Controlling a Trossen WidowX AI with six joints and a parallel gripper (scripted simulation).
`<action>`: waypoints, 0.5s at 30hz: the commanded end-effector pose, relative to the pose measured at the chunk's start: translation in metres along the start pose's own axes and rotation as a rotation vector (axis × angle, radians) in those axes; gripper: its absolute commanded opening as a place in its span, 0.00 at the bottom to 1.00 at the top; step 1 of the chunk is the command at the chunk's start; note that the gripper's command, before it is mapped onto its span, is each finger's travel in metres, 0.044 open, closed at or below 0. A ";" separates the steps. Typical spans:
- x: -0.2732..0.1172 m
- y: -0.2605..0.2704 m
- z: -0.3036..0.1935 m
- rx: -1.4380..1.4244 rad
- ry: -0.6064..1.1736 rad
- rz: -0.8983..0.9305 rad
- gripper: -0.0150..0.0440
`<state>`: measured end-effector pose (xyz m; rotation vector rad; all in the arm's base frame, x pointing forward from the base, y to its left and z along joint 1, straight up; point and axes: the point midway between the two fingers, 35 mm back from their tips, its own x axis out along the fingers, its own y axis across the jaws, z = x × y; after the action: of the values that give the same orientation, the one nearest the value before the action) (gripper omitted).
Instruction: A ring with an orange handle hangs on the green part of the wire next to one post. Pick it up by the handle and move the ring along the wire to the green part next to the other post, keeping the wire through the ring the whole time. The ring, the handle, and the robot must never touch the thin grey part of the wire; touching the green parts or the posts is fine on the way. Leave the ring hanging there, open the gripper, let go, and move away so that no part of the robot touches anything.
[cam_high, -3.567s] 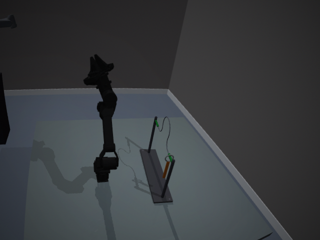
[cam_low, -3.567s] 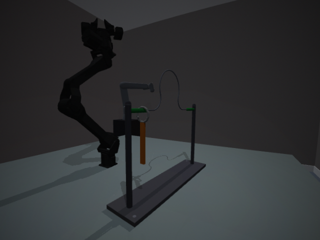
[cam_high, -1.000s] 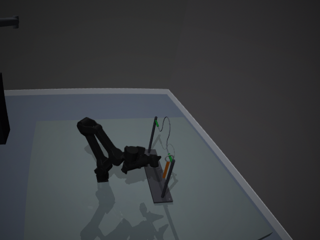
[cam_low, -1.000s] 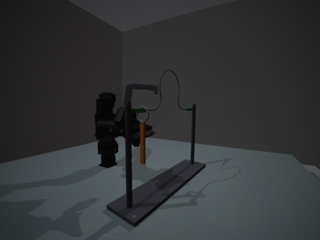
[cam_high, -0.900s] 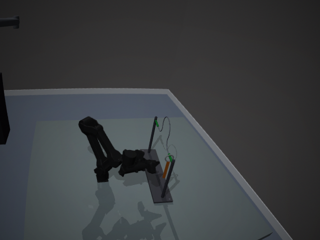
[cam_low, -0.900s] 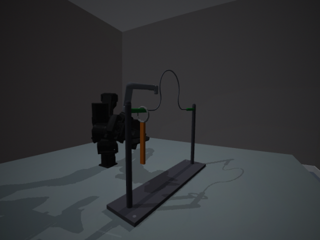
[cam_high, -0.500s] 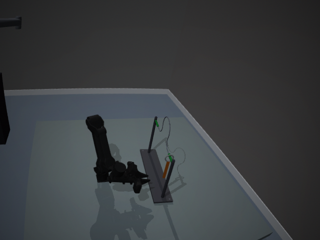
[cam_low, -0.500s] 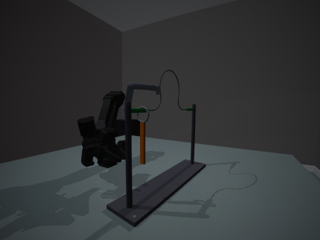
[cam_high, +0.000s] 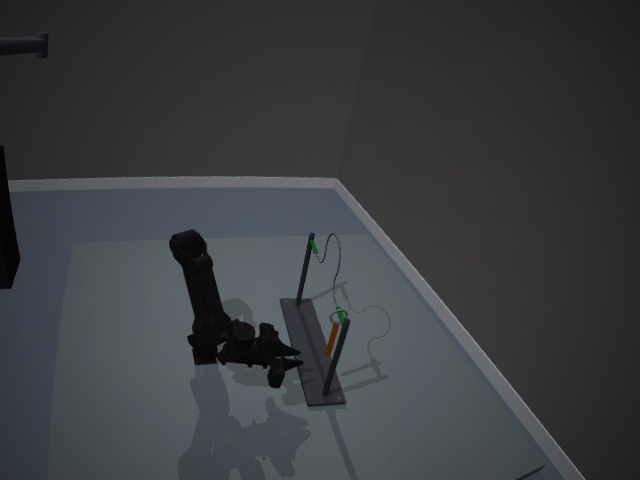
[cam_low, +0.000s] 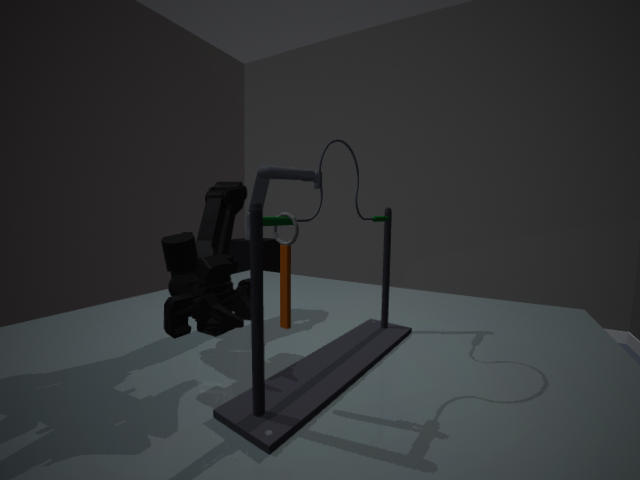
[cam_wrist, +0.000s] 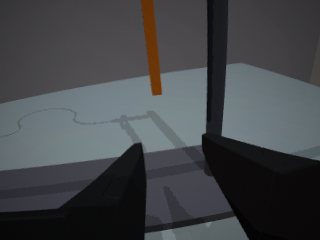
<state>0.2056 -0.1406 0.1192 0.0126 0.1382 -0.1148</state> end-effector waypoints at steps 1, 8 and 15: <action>0.012 0.000 0.017 -0.011 -0.024 -0.010 0.53; 0.026 0.004 0.036 -0.012 -0.060 -0.017 0.53; 0.031 0.002 0.037 -0.012 -0.060 -0.017 0.53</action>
<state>0.2380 -0.1403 0.1492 -0.0037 0.0833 -0.1282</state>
